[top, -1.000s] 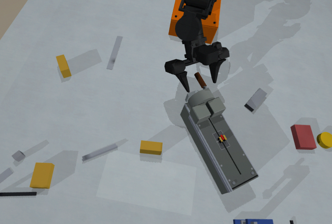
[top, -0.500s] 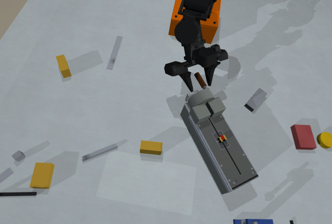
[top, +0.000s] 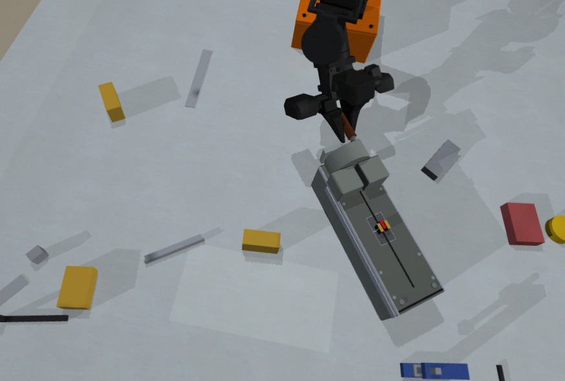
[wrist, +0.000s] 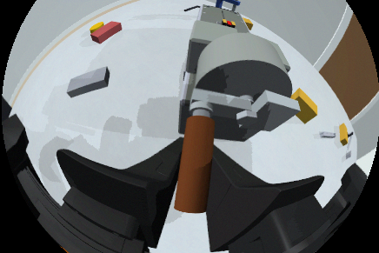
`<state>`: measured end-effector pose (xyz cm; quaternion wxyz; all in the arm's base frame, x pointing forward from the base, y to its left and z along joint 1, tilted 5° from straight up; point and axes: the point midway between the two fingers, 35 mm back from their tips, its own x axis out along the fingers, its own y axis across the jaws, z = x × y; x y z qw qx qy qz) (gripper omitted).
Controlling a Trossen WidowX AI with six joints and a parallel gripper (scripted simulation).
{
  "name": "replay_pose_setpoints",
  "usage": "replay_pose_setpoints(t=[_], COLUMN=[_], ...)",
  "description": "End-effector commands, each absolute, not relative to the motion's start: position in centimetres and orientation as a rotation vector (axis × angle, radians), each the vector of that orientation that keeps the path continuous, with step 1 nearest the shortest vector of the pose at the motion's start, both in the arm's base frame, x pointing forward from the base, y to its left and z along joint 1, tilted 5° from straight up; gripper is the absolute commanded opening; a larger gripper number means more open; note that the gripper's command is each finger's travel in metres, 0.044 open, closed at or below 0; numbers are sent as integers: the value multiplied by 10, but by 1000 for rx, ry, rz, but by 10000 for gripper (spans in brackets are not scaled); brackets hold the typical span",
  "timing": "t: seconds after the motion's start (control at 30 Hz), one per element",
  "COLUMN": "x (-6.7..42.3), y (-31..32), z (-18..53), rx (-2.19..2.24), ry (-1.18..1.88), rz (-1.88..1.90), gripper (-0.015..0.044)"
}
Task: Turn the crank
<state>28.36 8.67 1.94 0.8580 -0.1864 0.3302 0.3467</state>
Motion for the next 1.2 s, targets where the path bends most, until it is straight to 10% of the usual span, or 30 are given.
replay_pose_setpoints(t=[0.0, 1.17], x=[284, 288], y=[87, 84], z=[19, 4], rx=[-397, -397], ry=[691, 691], rz=[730, 730], gripper=[0, 0])
